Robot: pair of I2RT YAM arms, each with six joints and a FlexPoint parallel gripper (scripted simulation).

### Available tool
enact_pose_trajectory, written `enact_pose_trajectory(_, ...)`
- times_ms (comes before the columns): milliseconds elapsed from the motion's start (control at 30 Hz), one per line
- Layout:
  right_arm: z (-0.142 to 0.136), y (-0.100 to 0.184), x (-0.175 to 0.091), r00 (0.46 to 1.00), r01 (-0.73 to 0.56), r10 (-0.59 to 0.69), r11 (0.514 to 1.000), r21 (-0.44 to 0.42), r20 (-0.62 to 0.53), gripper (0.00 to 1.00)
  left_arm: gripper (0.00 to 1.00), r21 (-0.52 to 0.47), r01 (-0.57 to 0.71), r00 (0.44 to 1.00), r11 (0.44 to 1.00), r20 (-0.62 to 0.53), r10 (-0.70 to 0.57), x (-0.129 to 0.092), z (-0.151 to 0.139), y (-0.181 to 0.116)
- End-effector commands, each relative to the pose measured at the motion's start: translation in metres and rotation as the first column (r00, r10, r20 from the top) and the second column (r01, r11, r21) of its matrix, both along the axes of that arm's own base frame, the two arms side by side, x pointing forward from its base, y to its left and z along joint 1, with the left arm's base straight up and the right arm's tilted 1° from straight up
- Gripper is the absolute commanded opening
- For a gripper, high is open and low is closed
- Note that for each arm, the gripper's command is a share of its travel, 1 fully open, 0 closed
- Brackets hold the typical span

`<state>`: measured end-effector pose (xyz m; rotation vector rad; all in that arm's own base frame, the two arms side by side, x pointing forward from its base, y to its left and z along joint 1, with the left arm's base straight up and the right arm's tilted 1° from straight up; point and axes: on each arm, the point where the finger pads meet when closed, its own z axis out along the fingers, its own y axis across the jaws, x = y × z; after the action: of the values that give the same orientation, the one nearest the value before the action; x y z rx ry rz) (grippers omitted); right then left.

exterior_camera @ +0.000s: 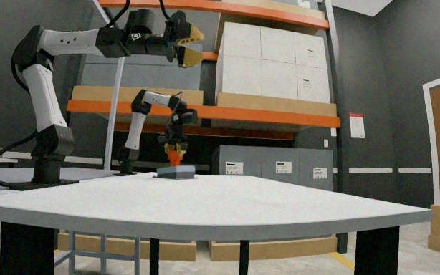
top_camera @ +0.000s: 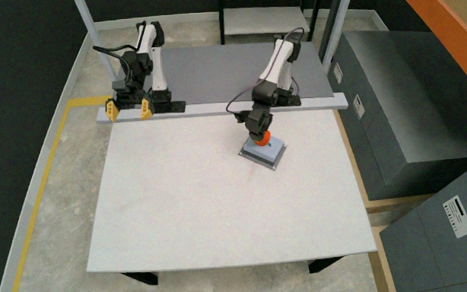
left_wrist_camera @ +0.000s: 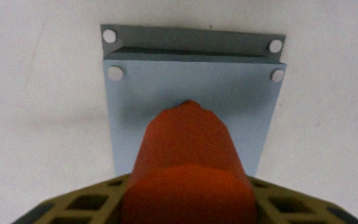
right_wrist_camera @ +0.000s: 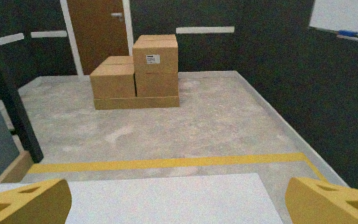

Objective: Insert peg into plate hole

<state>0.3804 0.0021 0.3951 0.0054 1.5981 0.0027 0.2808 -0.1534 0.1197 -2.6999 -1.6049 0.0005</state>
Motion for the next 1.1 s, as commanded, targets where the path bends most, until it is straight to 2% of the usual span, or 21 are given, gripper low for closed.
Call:
enact_pose_trajectory(0,0.008,0.001,-0.002,1.000,-0.004,0.004,1.000,-0.001,0.020,1.00,0.03,-0.009,-0.001,1.000,1.000,0.014,0.001,0.002,0.004,0.000)
enact_pose_trajectory(533,0.008,0.001,-0.002,1.000,-0.004,0.004,1.000,-0.001,0.020,1.00,0.03,-0.009,-0.001,1.000,1.000,0.014,0.001,0.002,0.004,0.000)
enact_pose_trajectory(567,0.008,0.001,-0.002,1.000,-0.004,0.004,1.000,-0.001,0.020,1.00,0.14,-0.018,0.000,0.999,1.000,0.033,0.001,0.004,0.010,-0.001)
enact_pose_trajectory(600,0.008,0.001,-0.002,1.000,-0.004,0.004,1.000,-0.001,0.021,1.00,0.03,-0.018,0.000,0.999,1.000,0.033,0.001,0.004,0.010,-0.001)
enact_pose_trajectory(700,0.009,0.001,-0.002,1.000,-0.004,0.004,1.000,-0.001,0.022,1.00,0.00,-0.037,0.000,0.998,0.999,0.067,0.002,0.008,0.020,-0.003)
enact_pose_trajectory(800,0.007,0.003,-0.002,1.000,-0.013,0.013,1.000,-0.009,0.013,1.00,0.33,-0.032,0.000,0.998,0.999,0.057,0.002,0.005,0.023,-0.002)
enact_pose_trajectory(1067,-0.013,0.022,-0.005,0.989,-0.136,0.130,0.987,-0.088,-0.072,1.00,0.33,-0.023,-0.001,0.999,1.000,0.041,0.001,0.003,0.058,-0.001)
